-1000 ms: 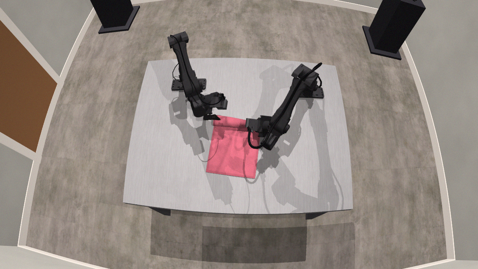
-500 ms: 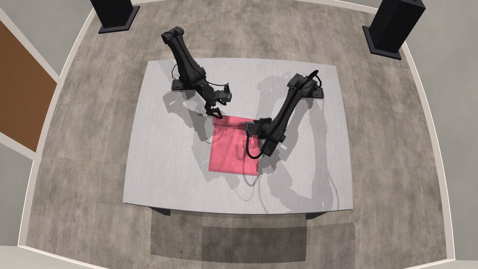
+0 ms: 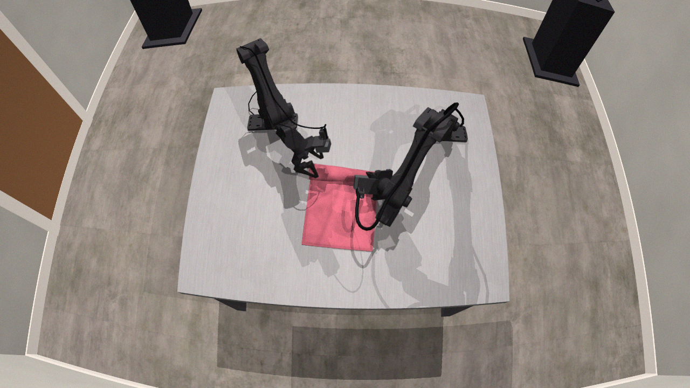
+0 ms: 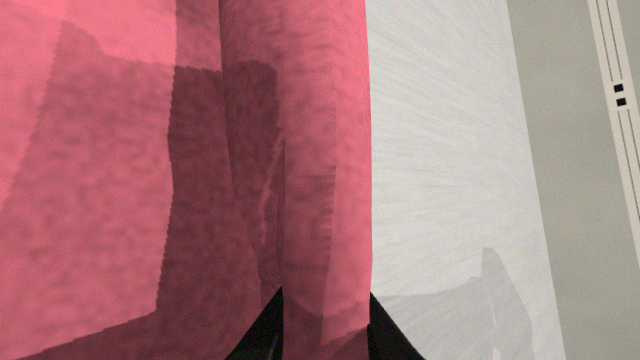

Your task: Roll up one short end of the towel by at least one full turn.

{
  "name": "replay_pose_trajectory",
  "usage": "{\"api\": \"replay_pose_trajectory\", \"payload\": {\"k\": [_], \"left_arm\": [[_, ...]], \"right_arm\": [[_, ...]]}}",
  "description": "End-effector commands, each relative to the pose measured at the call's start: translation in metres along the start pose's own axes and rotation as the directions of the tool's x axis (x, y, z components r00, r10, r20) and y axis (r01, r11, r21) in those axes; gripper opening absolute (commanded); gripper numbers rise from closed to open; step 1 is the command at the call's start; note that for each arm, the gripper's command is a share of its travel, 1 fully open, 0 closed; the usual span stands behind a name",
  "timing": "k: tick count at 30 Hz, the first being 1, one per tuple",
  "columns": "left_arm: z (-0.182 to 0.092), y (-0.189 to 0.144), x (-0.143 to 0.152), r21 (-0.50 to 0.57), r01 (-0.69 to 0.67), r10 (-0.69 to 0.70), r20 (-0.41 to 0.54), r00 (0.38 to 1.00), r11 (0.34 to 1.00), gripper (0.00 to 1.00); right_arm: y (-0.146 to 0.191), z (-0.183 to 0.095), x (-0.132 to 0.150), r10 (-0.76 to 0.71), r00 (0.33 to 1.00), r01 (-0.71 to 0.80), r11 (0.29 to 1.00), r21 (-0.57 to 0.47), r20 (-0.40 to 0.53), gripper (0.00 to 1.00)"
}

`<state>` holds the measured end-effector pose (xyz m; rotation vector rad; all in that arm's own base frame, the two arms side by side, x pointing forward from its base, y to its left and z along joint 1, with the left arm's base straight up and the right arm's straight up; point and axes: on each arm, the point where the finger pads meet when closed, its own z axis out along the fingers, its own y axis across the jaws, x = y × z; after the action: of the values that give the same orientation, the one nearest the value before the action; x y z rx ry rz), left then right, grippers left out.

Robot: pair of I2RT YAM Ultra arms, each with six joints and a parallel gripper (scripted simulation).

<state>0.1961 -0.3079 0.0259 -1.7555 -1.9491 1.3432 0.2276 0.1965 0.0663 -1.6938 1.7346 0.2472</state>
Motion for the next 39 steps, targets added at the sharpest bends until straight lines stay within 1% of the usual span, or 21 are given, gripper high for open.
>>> {"api": "replay_pose_trajectory", "payload": {"k": [1, 12, 19, 30, 39], "left_arm": [[-0.002, 0.004, -0.002, -0.004, -0.01, 0.01, 0.001, 1.0, 1.0, 0.19], [-0.002, 0.004, -0.002, -0.004, -0.01, 0.01, 0.001, 1.0, 1.0, 0.19], [-0.002, 0.004, -0.002, -0.004, -0.01, 0.01, 0.001, 1.0, 1.0, 0.19], [-0.002, 0.004, -0.002, -0.004, -0.01, 0.01, 0.001, 1.0, 1.0, 0.19], [-0.002, 0.004, -0.002, -0.004, -0.01, 0.01, 0.001, 1.0, 1.0, 0.19]], "right_arm": [[-0.004, 0.005, -0.006, -0.028, 0.999, 0.028, 1.0, 0.004, 0.038, 0.98], [0.013, 0.033, 0.015, -0.027, 0.999, 0.027, 1.0, 0.004, 0.038, 0.98], [0.012, 0.039, 0.01, -0.027, 0.999, 0.027, 1.0, 0.004, 0.038, 0.98], [0.013, 0.041, 0.012, -0.027, 0.999, 0.027, 1.0, 0.004, 0.038, 0.51], [0.013, 0.041, 0.012, -0.027, 0.999, 0.027, 1.0, 0.004, 0.038, 0.44]]}}
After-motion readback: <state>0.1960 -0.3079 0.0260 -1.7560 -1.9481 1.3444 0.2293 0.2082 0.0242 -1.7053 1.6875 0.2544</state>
